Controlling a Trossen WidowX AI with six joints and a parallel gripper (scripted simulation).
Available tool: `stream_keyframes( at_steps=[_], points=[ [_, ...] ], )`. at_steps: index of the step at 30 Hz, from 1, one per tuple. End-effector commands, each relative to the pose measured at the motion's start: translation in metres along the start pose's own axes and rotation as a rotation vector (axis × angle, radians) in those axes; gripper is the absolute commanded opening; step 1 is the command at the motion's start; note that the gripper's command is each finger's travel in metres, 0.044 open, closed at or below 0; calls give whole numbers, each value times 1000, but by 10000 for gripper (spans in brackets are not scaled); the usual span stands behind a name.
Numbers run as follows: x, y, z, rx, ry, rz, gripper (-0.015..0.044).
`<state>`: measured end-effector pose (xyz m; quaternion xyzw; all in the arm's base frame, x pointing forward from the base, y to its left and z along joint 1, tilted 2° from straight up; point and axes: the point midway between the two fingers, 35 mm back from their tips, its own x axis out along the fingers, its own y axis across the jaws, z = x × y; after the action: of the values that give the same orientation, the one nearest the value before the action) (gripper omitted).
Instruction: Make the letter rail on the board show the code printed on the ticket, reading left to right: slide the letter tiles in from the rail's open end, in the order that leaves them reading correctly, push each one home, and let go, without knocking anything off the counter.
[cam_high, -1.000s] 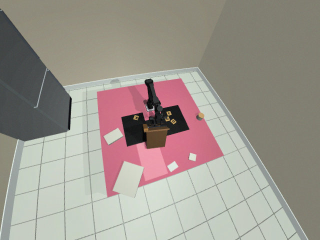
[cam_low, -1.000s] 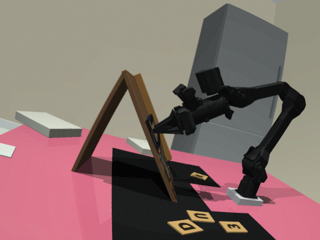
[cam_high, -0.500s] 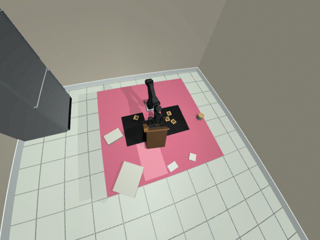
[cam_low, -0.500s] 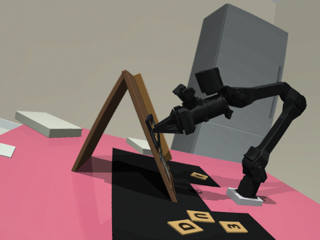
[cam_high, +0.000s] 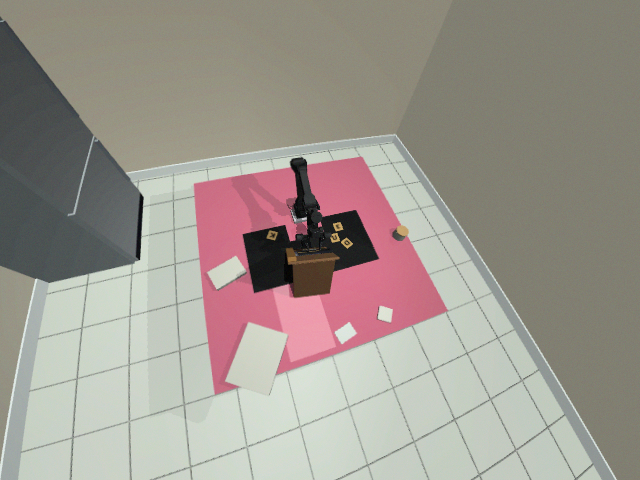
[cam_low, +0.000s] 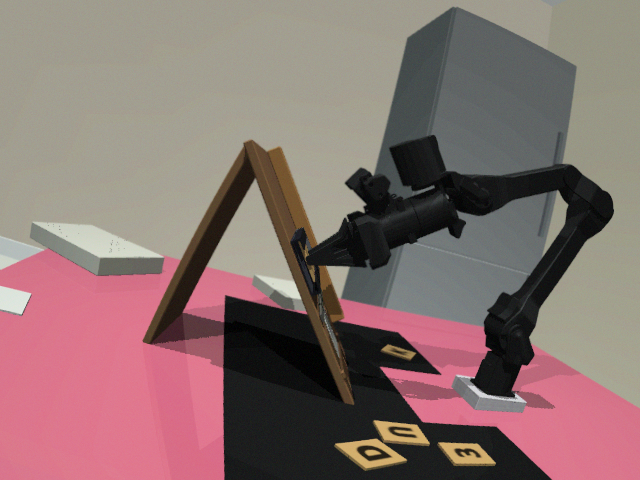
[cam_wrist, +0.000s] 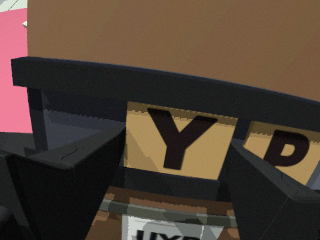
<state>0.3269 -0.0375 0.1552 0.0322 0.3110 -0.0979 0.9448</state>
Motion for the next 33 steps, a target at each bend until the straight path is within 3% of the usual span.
stream_keyframes(
  at_steps=[1,5,33],
  points=[
    [0,0,0,1,0,-1,210],
    [-6,0,0,-2,-3,3,295],
    [-21,2,-1,-2,-2,4,295]
  ],
)
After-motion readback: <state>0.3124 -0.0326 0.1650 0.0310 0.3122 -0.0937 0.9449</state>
